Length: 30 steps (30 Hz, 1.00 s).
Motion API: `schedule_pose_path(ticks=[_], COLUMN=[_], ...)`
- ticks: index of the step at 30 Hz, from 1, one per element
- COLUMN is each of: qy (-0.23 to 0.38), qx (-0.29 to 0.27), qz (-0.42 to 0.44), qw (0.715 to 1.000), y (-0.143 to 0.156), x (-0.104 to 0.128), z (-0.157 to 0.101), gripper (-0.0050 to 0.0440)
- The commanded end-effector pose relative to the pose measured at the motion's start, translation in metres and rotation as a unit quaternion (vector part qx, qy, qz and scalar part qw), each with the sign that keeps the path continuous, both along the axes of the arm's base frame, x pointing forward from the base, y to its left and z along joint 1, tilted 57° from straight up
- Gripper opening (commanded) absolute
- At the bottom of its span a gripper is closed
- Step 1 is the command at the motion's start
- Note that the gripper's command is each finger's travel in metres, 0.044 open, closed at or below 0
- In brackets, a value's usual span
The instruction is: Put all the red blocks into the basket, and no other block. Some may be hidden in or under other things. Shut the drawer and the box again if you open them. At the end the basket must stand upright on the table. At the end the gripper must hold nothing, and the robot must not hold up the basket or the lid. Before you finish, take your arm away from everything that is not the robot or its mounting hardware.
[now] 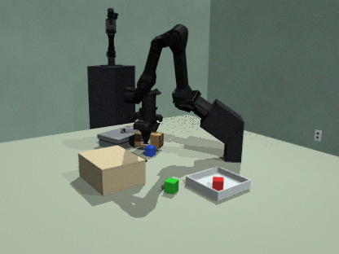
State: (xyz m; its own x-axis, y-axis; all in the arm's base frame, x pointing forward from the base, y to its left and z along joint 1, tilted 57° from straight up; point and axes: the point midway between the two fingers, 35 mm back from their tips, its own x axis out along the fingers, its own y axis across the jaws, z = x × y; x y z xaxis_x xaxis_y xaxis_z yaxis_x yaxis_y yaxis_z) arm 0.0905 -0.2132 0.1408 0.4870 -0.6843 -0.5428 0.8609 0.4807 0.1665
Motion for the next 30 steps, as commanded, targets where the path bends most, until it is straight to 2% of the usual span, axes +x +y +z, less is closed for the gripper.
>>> schedule_pose_path(ticks=[1,19,20,30], qy=[0.000,0.000,0.000,0.000], qx=[0.005,0.005,0.005,0.005], qz=[-0.001,-0.001,-0.001,-0.001], qw=[1.000,1.000,1.000,1.000], y=[-0.0021,-0.0103,-0.0103,-0.0103], x=[0.0020,0.0078,0.0078,0.0078], z=[-0.0054,-0.0120,-0.0120,-0.0120], gripper=[0.0000,0.0000,0.0440,0.0440])
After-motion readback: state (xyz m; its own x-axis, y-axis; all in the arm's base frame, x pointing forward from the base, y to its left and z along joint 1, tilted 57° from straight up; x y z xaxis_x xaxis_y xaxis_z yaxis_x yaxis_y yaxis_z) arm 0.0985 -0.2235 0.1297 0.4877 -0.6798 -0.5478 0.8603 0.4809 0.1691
